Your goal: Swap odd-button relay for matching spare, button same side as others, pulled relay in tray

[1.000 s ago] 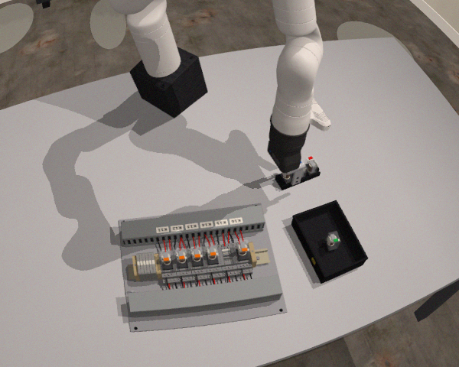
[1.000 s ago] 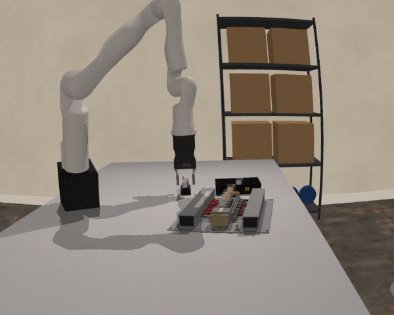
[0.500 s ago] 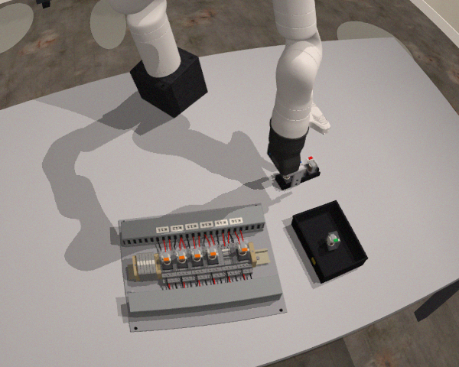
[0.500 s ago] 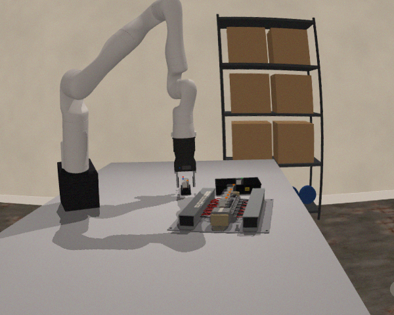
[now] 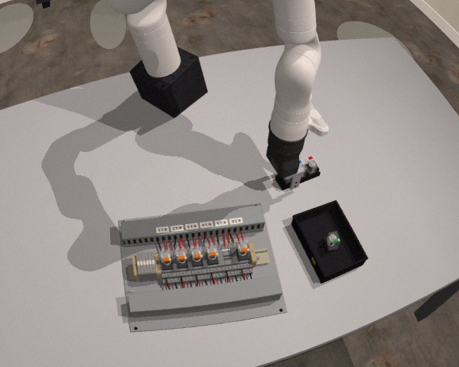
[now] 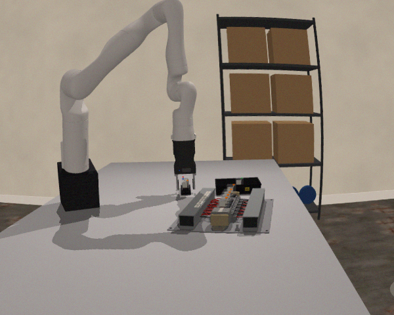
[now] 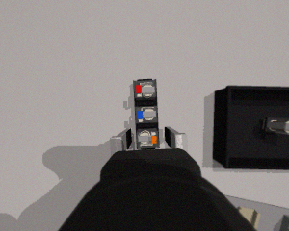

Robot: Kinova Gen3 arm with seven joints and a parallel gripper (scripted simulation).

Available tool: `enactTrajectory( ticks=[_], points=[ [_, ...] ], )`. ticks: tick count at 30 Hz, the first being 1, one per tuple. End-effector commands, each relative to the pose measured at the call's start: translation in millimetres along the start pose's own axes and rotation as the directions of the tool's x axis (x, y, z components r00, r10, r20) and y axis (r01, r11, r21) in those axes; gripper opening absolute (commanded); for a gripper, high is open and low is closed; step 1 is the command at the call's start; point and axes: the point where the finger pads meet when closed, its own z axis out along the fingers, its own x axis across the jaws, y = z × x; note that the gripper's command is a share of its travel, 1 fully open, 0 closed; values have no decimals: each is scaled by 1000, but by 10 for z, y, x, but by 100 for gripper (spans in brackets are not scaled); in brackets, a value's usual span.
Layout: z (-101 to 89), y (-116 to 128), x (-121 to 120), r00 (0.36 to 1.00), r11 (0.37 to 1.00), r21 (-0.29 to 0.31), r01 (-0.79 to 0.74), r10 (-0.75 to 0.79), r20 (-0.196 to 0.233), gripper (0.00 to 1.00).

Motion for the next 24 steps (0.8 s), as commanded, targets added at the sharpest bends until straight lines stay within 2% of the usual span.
enactTrajectory(
  ticks=[1,24],
  points=[
    [29,11,-11,1000,1000,-2,0,0,2,100],
    [18,14,-14,1000,1000,-3,0,0,3,100]
  ],
)
